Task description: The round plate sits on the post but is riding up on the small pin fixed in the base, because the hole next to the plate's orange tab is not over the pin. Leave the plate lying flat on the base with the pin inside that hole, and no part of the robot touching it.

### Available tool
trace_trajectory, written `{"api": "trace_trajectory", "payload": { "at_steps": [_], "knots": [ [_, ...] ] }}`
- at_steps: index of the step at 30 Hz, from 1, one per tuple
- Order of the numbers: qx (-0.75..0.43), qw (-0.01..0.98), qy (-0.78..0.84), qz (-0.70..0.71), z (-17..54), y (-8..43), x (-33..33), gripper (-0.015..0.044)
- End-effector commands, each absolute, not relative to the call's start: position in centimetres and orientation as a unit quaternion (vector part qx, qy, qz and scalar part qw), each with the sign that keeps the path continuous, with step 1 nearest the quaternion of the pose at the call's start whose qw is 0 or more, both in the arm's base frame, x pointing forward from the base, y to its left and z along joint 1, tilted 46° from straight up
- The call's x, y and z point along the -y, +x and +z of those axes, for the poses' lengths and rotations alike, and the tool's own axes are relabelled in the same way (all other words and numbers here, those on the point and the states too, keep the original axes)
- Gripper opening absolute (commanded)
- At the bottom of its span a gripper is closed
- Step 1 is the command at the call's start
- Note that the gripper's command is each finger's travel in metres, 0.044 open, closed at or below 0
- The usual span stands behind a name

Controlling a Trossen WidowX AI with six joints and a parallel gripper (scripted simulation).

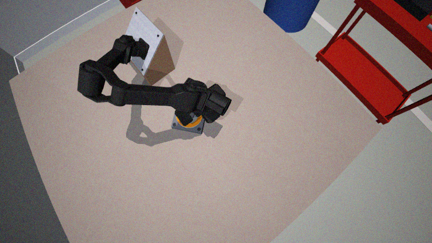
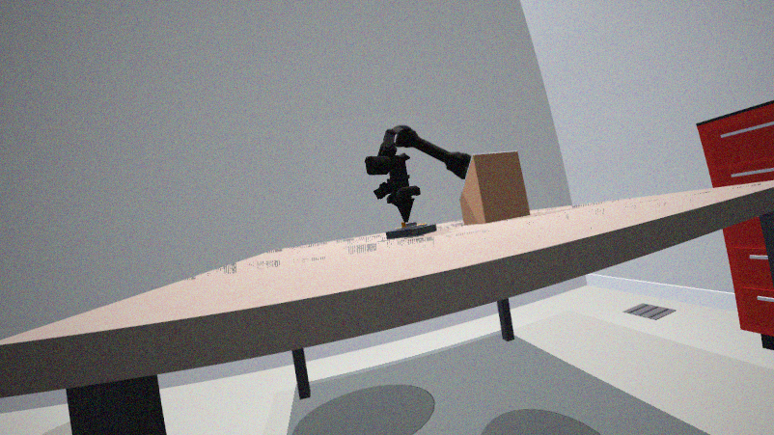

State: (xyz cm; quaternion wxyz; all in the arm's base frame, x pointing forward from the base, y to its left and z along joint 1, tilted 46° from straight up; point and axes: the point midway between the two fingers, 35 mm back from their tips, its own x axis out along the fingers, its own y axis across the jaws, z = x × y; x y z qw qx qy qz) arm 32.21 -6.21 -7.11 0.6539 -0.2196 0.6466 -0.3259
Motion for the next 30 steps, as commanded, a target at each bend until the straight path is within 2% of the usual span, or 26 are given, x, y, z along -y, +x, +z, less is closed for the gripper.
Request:
{"api": "trace_trajectory", "payload": {
  "at_steps": [1, 8, 30],
  "knots": [
    [-0.646, 0.655, -0.221, -0.325, -6.5, 32.5, 5.8, 0.0000],
    [-0.646, 0.655, -0.220, -0.325, -3.8, 32.2, 2.9, 0.0000],
    [-0.646, 0.654, -0.225, -0.323, -4.3, 32.3, 3.2, 0.0000]
  ]
}}
